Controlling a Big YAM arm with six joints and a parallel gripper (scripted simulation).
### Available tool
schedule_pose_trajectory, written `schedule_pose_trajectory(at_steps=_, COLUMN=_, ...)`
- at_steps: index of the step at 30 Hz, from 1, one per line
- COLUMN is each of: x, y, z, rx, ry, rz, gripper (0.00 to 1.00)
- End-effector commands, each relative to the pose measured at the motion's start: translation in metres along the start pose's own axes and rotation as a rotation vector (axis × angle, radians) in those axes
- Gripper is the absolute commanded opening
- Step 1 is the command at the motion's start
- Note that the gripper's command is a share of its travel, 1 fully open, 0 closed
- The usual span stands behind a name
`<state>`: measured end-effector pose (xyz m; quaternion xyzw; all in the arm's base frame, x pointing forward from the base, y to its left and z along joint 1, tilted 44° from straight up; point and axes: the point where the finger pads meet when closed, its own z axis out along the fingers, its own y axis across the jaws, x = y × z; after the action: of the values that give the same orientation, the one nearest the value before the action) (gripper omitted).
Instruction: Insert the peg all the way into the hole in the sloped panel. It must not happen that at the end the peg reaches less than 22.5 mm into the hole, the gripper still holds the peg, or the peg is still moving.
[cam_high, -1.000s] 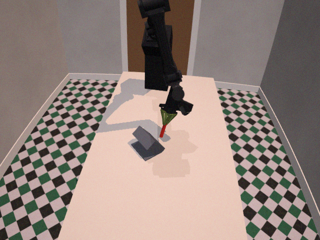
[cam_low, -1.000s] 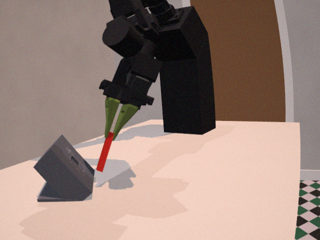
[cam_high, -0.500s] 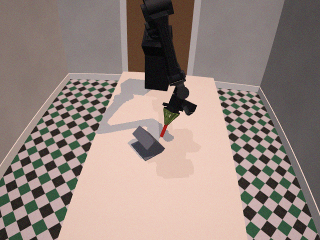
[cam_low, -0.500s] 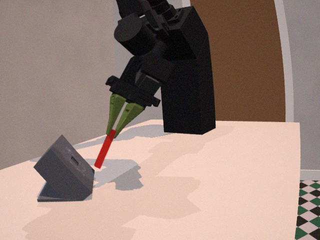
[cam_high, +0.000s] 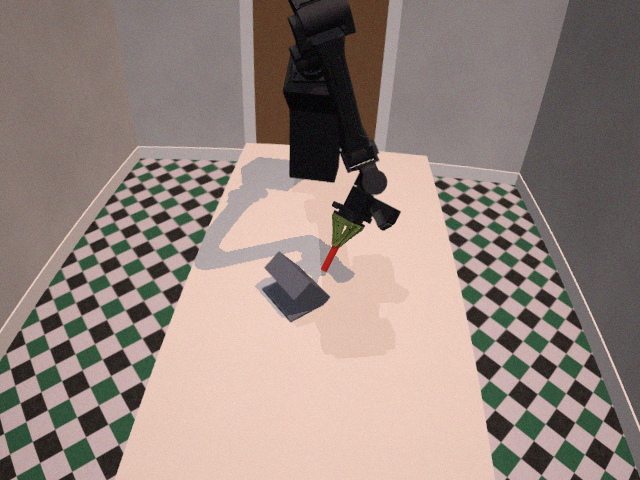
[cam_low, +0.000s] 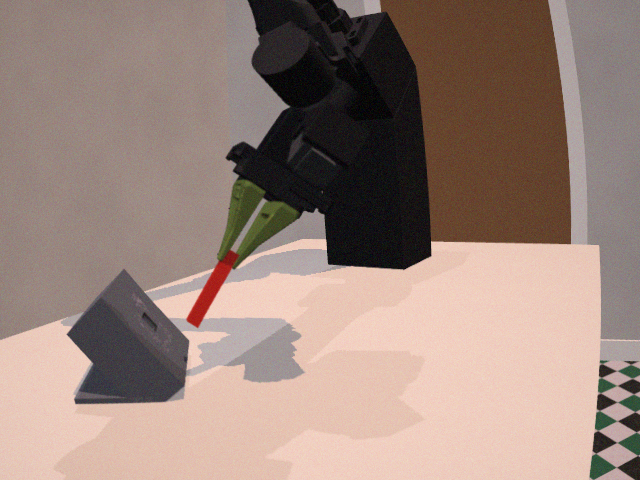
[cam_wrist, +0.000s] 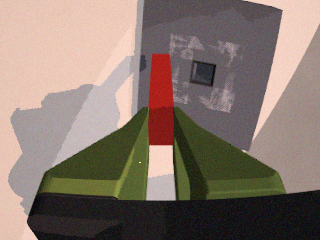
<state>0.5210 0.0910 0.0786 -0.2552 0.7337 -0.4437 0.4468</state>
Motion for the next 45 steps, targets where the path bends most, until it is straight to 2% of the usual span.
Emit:
schedule_pose_trajectory(at_steps=1, x=-0.010, y=0.004, z=-0.005, rx=0.018, ry=-0.018, rz=-0.007, gripper=0.00)
schedule_pose_trajectory(at_steps=5, x=-0.009, y=0.005, z=-0.007, rx=0.031, ry=-0.012, rz=-0.009, gripper=0.00)
schedule_pose_trajectory(at_steps=6, x=-0.008, y=-0.001, z=-0.006, rx=0.047, ry=-0.004, rz=0.001, gripper=0.00)
schedule_pose_trajectory(at_steps=7, x=-0.010, y=0.005, z=-0.009, rx=0.045, ry=-0.007, rz=-0.007, gripper=0.00)
schedule_pose_trajectory(at_steps=20, x=-0.011, y=0.008, z=-0.024, rx=0.129, ry=0.029, rz=0.004, gripper=0.00)
schedule_pose_trajectory(at_steps=22, x=-0.011, y=0.008, z=-0.024, rx=0.129, ry=0.029, rz=0.004, gripper=0.00)
schedule_pose_trajectory(at_steps=23, x=-0.011, y=0.001, z=-0.023, rx=0.144, ry=0.036, rz=0.016, gripper=0.00)
schedule_pose_trajectory(at_steps=24, x=-0.012, y=0.008, z=-0.026, rx=0.143, ry=0.034, rz=0.008, gripper=0.00)
schedule_pose_trajectory(at_steps=37, x=-0.010, y=0.011, z=-0.043, rx=0.216, ry=0.079, rz=0.029, gripper=0.00)
schedule_pose_trajectory(at_steps=39, x=-0.010, y=0.011, z=-0.043, rx=0.216, ry=0.079, rz=0.029, gripper=0.00)
schedule_pose_trajectory(at_steps=40, x=-0.010, y=0.006, z=-0.042, rx=0.230, ry=0.087, rz=0.043, gripper=0.00)
schedule_pose_trajectory(at_steps=45, x=-0.007, y=0.014, z=-0.052, rx=0.247, ry=0.103, rz=0.039, gripper=0.00)
